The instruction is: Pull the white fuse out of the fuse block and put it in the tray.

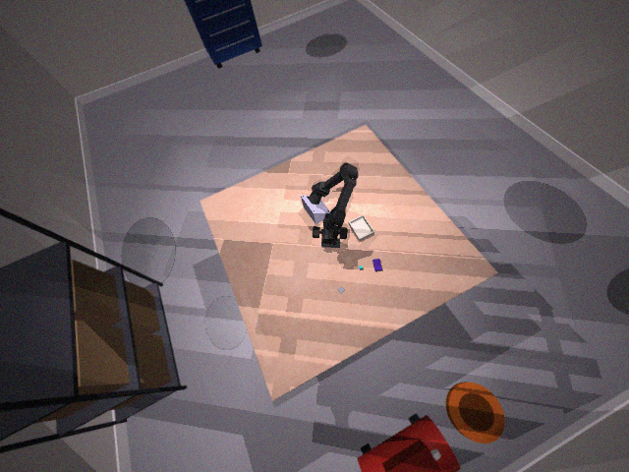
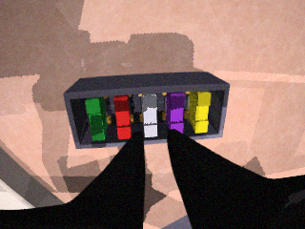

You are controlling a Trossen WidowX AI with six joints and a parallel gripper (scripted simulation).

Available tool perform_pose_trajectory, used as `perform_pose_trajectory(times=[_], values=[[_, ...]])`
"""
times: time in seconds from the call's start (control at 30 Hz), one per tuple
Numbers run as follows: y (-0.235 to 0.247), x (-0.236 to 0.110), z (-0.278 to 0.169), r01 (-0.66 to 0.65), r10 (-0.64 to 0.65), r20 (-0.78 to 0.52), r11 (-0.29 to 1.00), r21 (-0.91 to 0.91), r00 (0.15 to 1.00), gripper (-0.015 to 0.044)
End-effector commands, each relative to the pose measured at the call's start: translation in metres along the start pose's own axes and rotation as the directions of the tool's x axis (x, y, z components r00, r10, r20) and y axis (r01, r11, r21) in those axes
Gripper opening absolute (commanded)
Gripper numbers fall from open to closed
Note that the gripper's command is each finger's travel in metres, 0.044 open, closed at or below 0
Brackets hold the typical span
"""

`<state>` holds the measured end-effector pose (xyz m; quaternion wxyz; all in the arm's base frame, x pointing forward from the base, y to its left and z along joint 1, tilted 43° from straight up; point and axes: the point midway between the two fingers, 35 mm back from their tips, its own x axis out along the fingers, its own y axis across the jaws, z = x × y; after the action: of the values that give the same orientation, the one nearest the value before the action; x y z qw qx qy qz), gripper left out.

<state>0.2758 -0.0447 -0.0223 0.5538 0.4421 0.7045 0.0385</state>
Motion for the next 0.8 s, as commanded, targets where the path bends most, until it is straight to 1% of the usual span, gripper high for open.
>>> perform_pose_trajectory(times=[0.0,0.5,0.77], values=[[0.0,0.004,0.0,-0.006,0.006,-0.001,1.0,0.004,1.0,0.0065],[0.0,0.018,0.001,-0.007,0.007,-0.001,1.0,0.004,1.0,0.0065],[0.0,0.019,0.001,-0.007,0.007,-0.001,1.0,0.004,1.0,0.0065]])
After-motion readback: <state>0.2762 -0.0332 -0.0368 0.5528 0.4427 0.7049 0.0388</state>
